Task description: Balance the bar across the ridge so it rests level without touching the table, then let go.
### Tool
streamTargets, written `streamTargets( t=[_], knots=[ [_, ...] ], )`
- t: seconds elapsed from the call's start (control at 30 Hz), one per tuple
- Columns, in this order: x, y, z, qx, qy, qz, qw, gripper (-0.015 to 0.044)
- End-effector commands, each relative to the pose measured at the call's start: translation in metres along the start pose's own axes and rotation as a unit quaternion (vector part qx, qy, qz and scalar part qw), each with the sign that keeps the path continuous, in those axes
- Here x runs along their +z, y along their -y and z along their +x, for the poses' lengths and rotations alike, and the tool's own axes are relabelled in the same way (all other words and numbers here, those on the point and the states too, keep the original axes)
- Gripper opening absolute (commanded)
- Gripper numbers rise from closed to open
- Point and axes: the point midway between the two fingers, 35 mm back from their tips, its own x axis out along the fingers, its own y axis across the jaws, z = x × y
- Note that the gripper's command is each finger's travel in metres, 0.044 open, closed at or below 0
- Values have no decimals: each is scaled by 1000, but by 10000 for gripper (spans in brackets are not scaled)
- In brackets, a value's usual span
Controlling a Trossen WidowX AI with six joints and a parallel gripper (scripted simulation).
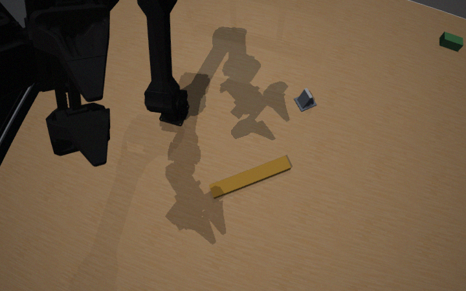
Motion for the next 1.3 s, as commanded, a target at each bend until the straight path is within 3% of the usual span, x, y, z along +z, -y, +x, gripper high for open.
streamTargets(
  t=[0.0, 0.7, 1.27],
  knots=[
    [-5, 21, 11, -25, -12, -23, 999, 315],
    [-67, 119, 52, -138, -140, -207, 958, 315],
    [-144, 196, 54, -185, -319, -372, 852, 315]
  ],
)
